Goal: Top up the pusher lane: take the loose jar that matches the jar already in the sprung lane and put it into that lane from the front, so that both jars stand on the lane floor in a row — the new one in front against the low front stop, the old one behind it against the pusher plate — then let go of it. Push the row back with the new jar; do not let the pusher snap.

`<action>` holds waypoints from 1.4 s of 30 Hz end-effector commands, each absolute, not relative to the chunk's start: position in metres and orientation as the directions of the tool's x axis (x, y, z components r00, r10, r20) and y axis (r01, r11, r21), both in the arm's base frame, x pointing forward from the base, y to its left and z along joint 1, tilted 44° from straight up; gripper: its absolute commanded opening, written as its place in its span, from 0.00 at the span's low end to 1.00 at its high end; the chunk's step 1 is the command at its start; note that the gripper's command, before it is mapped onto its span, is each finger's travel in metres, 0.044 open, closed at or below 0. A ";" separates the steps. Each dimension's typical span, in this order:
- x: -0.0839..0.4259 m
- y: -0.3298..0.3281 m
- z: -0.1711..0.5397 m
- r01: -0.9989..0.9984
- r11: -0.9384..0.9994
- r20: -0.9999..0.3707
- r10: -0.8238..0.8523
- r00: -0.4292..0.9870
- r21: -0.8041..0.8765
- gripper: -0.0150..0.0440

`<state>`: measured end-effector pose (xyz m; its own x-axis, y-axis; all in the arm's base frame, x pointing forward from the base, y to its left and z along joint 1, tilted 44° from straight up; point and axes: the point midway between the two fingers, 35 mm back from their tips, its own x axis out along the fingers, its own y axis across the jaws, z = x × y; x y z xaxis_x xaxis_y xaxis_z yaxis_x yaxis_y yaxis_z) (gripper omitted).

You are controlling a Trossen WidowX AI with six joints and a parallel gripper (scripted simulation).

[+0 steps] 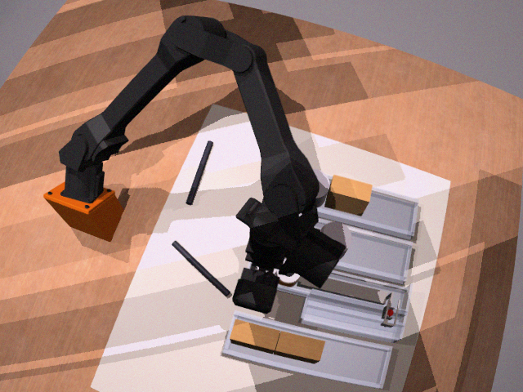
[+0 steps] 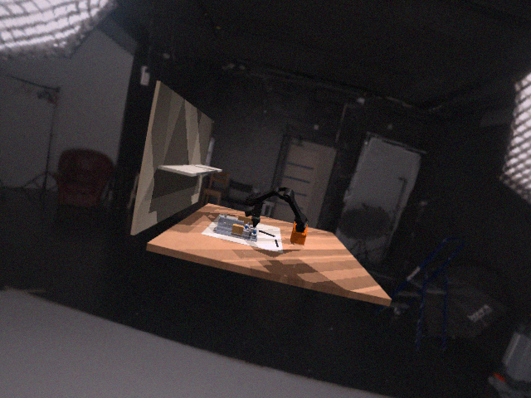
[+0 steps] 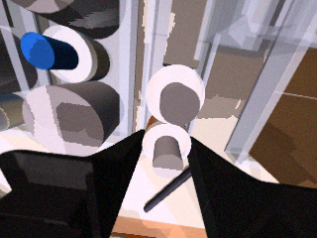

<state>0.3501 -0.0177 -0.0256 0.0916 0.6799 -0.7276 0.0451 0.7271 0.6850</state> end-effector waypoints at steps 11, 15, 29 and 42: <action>0.351 -0.017 -0.025 0.038 0.725 -0.724 0.682 0.103 0.688 0.25; 0.350 -0.017 -0.025 0.038 0.725 -0.724 0.682 0.103 0.688 0.25; 0.348 -0.017 -0.025 0.038 0.725 -0.724 0.682 0.103 0.688 0.25; 0.344 -0.017 -0.026 0.038 0.725 -0.725 0.682 0.103 0.688 0.25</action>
